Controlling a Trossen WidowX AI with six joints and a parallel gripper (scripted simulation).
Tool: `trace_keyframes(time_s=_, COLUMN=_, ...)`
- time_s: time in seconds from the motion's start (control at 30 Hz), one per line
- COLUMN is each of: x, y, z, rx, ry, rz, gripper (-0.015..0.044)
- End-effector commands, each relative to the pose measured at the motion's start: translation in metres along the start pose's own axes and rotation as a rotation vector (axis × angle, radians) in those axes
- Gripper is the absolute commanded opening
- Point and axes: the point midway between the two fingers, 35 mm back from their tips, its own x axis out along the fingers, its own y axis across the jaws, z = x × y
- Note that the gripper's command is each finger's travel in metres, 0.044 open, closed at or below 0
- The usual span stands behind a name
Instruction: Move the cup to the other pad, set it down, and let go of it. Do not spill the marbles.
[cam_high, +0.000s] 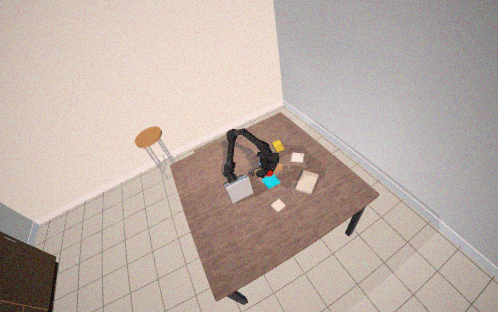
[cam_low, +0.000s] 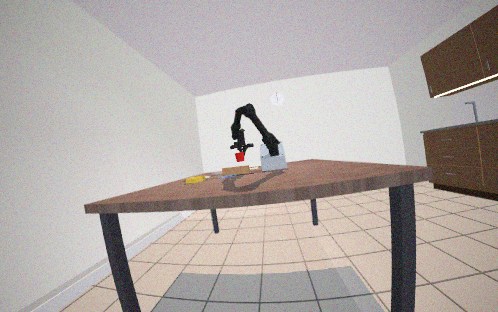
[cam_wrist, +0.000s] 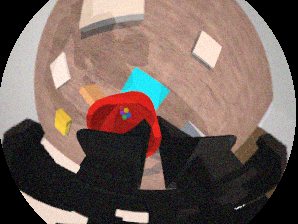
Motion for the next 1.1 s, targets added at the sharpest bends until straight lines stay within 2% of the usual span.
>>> trace_keyframes(time_s=0.0, x=0.004, y=-0.006, z=0.003, rx=-0.002, ry=0.007, rz=-0.004, gripper=0.0)
trace_keyframes(time_s=1.07, x=0.057, y=-0.004, z=0.004, rx=-0.002, ry=0.007, rz=-0.003, gripper=0.0)
